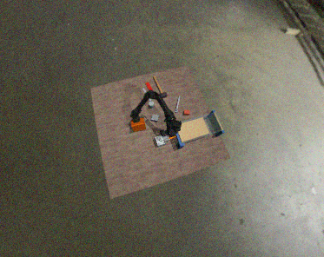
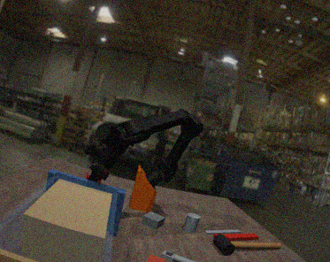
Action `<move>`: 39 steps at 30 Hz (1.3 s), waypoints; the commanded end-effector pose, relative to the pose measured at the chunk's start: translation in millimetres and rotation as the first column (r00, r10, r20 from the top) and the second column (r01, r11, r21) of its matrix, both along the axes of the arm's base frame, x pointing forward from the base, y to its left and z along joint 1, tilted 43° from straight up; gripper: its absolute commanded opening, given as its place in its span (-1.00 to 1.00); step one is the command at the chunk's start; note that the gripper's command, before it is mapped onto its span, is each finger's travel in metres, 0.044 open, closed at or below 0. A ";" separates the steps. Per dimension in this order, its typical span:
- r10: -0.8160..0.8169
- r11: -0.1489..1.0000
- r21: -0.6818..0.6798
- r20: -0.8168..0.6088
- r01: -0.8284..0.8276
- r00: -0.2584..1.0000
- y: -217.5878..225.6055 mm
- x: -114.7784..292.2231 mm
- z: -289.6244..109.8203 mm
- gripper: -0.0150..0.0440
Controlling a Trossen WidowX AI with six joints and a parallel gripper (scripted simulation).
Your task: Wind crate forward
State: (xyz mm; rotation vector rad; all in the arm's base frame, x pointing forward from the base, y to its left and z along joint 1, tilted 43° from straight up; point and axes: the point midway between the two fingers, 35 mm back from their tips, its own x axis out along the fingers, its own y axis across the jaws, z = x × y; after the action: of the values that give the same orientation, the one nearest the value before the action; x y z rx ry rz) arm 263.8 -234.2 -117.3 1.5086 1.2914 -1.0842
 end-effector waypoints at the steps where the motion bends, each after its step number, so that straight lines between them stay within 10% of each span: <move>1: 0.005 1.000 0.024 -0.001 -0.005 1.000 12.5 -0.8 6.2 -0.49; 39: 0.005 1.000 0.027 -0.003 -0.005 1.000 53.8 -30.2 37.1 -0.49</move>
State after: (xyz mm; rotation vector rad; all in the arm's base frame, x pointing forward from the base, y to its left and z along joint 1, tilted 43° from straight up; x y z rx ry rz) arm 239.8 -188.9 -83.3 1.5139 1.2960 -1.0732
